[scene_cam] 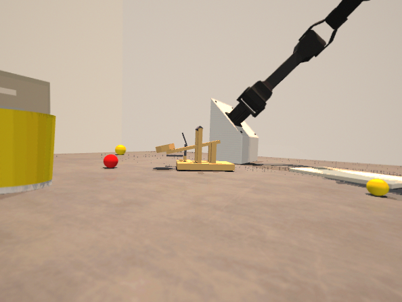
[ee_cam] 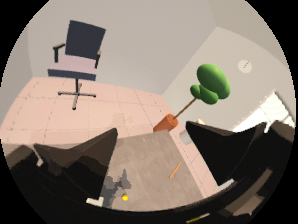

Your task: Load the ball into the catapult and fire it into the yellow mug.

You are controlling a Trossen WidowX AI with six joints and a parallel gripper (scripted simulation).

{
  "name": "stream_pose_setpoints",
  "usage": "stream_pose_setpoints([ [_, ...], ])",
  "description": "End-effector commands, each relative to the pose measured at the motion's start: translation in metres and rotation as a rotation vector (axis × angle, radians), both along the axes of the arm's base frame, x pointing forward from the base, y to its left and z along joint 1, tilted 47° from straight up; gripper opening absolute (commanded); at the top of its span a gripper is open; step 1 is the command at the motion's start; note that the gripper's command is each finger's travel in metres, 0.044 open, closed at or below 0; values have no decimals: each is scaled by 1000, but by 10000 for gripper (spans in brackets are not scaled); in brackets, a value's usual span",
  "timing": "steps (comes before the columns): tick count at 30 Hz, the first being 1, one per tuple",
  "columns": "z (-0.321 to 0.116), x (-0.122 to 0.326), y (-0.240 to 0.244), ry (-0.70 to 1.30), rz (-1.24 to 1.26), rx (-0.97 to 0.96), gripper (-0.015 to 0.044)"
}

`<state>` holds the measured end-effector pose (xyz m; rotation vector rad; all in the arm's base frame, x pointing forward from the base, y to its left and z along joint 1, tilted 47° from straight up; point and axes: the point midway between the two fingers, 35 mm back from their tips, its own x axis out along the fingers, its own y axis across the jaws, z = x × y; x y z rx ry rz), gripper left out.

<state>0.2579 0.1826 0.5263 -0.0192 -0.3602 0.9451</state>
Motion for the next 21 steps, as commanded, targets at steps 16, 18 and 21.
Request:
stream_pose_setpoints([
  [16, -160, 94, -29, -3, -168, -589, 440],
  [18, -180, 100, -35, -3, -165, -658, 440],
  [21, -210, 106, -45, -2, -151, -759, 440],
])
